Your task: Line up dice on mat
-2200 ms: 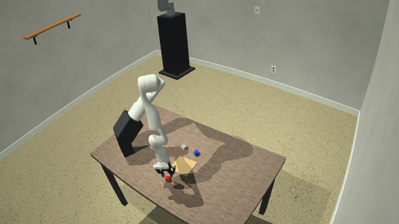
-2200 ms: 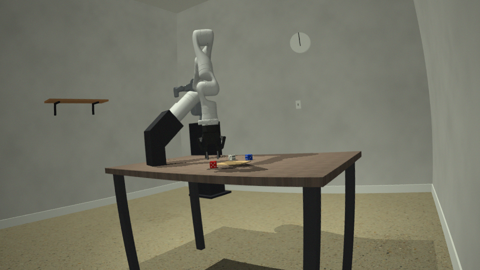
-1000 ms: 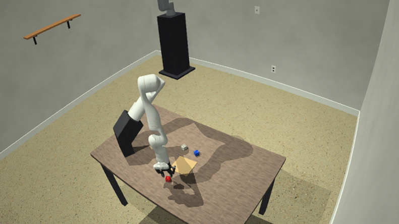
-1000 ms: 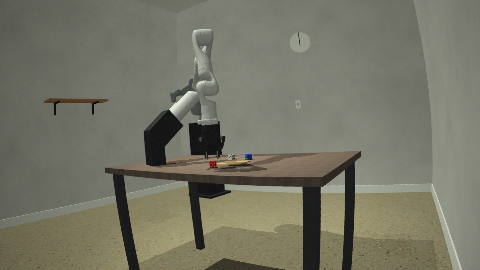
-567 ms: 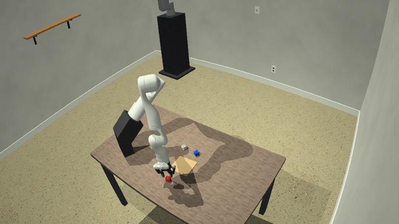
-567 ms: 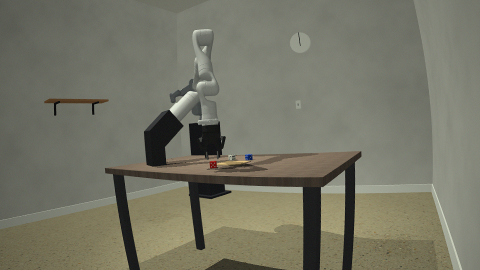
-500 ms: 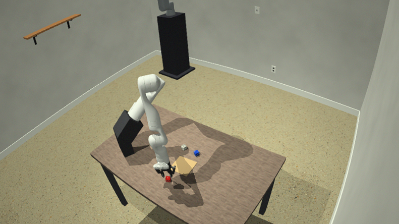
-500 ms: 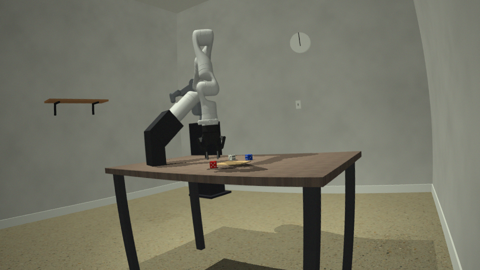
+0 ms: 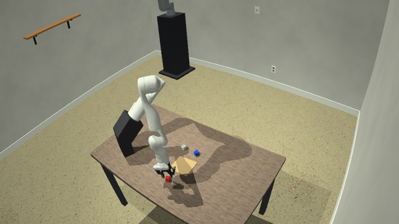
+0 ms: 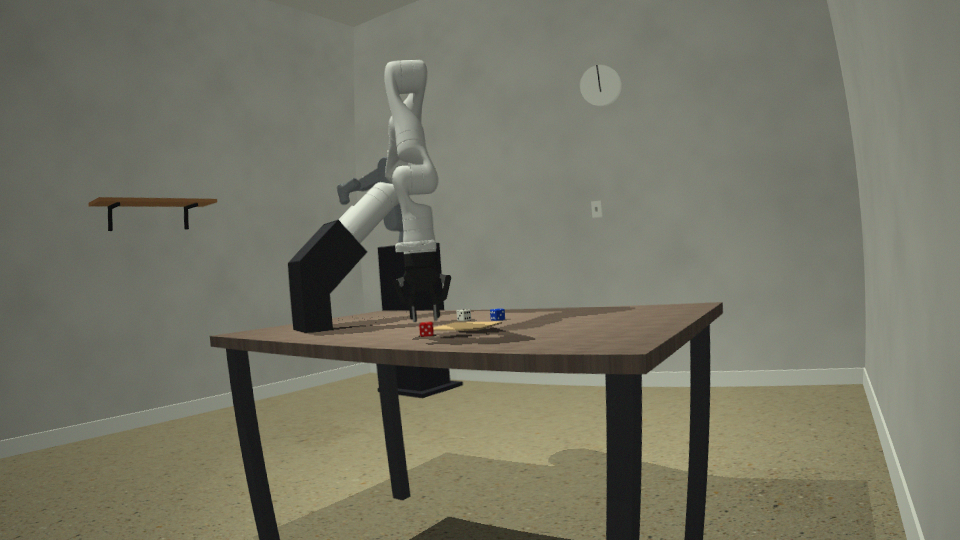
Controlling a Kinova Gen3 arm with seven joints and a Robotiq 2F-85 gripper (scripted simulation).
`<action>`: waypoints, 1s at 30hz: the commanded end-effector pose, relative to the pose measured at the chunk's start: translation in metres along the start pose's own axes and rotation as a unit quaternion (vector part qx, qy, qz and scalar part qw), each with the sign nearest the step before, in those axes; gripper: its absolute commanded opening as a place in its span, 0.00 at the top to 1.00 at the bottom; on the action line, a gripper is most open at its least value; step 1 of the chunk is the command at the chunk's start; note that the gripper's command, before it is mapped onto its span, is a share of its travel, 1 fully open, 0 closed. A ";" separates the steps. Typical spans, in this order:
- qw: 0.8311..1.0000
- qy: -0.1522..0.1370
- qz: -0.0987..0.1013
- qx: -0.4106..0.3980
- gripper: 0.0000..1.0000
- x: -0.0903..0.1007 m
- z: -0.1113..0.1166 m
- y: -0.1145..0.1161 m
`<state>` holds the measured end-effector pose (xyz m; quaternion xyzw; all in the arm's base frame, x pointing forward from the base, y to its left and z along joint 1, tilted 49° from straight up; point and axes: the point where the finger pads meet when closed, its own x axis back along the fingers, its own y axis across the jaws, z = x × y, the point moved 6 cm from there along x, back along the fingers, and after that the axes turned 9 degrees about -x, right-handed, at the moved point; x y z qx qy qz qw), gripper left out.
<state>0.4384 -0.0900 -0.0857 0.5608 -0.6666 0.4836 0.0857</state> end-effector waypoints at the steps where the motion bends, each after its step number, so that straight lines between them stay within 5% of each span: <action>1: 1.000 0.003 -0.002 0.004 0.54 -0.008 0.002 0.002; 15: 1.000 0.003 -0.002 0.004 0.54 -0.030 0.002 0.002; 30: 1.000 0.002 -0.003 0.005 0.54 -0.030 0.002 0.002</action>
